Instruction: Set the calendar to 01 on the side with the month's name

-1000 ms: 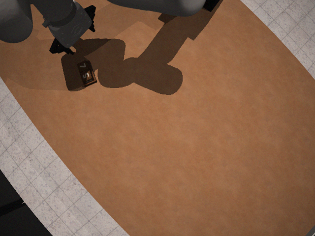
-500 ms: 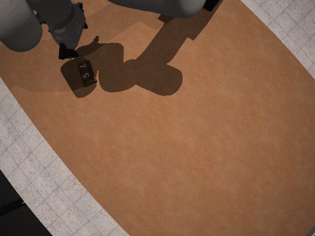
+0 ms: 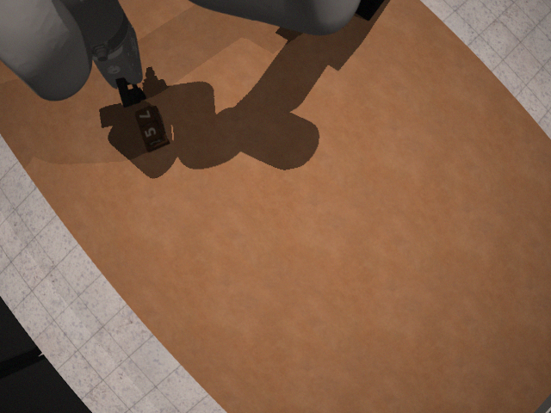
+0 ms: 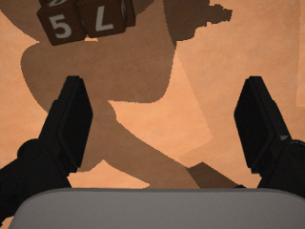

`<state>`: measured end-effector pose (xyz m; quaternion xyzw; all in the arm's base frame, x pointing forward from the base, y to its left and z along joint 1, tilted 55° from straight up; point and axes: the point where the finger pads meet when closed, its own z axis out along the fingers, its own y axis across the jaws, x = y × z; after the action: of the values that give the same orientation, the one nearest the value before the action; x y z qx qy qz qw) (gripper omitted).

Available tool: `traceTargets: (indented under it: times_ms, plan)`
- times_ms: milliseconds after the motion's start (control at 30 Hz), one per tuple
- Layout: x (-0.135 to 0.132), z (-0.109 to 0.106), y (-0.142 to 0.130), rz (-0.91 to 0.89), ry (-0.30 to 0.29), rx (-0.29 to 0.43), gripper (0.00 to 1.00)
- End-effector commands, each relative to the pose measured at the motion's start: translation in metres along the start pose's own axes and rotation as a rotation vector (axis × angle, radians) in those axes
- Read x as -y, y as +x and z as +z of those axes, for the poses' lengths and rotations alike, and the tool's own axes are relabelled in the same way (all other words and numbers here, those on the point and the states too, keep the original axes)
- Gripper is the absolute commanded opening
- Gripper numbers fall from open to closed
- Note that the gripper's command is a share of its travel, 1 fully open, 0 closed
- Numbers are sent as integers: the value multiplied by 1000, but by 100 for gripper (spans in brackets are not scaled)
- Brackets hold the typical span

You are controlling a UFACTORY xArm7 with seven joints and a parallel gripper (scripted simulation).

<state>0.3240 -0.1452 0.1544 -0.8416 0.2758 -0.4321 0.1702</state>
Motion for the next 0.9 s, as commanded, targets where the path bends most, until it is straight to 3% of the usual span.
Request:
traceTargets:
  times_ms: [0,233,267,700,800,867]
  plan:
    - [2,0,3,-172,-2,-10,100]
    - [4,1,6,-324,-2,-13,100]
    - [6,1,7,-434,-1,-14,100]
    - [16,3,12,-845,6,-15,100]
    - [17,3,12,-867,6,-15,100]
    - [21,4,13,-996,11,-14,100]
